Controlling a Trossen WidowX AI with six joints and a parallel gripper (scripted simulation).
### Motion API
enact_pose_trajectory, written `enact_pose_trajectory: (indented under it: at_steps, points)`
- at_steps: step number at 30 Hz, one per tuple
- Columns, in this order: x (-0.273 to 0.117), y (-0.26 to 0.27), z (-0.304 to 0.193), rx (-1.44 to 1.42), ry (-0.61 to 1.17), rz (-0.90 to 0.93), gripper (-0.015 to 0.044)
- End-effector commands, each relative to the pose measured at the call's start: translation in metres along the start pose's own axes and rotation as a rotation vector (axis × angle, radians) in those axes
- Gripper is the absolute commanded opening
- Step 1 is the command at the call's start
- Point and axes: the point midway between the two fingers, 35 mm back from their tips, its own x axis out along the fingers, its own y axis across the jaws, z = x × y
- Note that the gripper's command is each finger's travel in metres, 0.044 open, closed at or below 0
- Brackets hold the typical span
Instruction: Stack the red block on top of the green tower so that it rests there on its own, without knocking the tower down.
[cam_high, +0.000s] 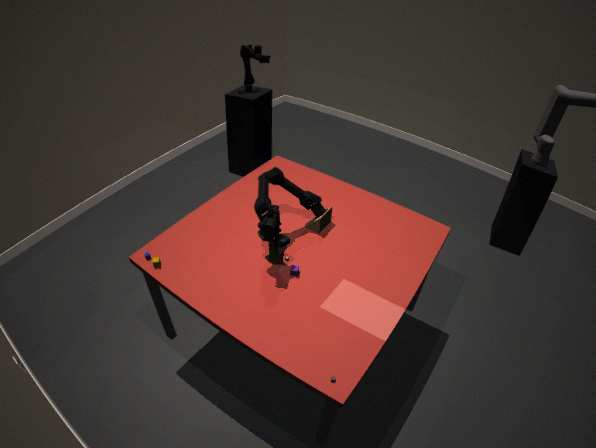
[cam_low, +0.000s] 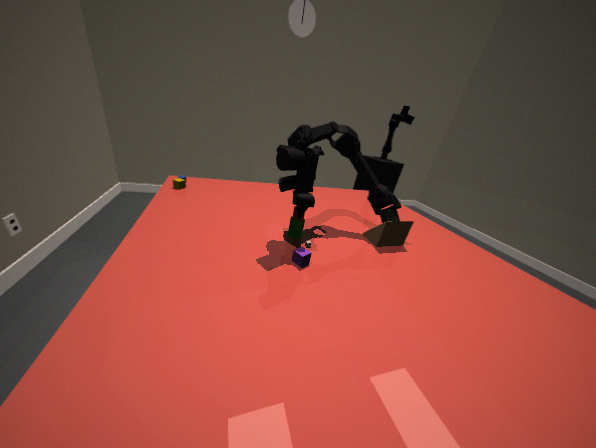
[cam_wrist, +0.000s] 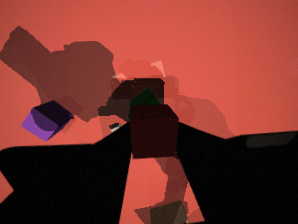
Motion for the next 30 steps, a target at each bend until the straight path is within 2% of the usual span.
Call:
enact_pose_trajectory:
  at_steps: [1,4,21,30]
  points:
    - [-0.0001,-0.0007,0.0008,0.0,-0.004,-0.001,0.0]
    - [-0.0041,-0.0006,0.0007,0.0,-0.004,0.0,0.0]
    - [-0.0004,0.0,0.0002,0.0,-0.001,0.001,0.044]
    - [-0.0004,0.0,0.0002,0.0,-0.001,0.001,0.044]
